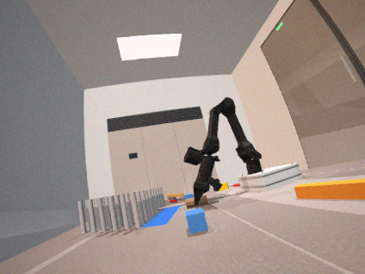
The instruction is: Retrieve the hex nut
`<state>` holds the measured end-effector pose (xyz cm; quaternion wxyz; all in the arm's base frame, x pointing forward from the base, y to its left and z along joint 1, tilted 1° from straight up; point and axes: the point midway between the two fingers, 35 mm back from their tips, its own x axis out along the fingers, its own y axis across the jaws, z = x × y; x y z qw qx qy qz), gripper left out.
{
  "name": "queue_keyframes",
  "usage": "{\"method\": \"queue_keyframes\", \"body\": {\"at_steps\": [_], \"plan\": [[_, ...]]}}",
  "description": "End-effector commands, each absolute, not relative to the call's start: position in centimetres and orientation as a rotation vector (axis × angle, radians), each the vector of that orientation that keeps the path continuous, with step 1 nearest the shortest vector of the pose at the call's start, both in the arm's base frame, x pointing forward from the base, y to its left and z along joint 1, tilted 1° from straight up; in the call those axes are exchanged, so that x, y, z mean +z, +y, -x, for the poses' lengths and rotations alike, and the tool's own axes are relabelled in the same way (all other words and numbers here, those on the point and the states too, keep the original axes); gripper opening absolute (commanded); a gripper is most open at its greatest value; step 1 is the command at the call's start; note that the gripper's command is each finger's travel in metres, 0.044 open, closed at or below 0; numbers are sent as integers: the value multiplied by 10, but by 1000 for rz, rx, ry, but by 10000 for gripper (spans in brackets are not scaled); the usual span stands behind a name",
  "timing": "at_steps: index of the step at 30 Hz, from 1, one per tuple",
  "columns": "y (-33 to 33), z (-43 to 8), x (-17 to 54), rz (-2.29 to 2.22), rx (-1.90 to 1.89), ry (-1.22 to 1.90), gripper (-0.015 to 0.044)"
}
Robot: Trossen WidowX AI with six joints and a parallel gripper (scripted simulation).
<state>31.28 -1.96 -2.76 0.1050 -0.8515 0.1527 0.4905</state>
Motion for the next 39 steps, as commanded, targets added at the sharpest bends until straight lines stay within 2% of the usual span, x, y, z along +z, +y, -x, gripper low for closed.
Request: {"method": "queue_keyframes", "body": {"at_steps": [1, 39], "plan": [[-19, -310, -27, 2509, 1439, 459, 0], [-10, -285, -28, 2507, 1442, 459, 0]]}}
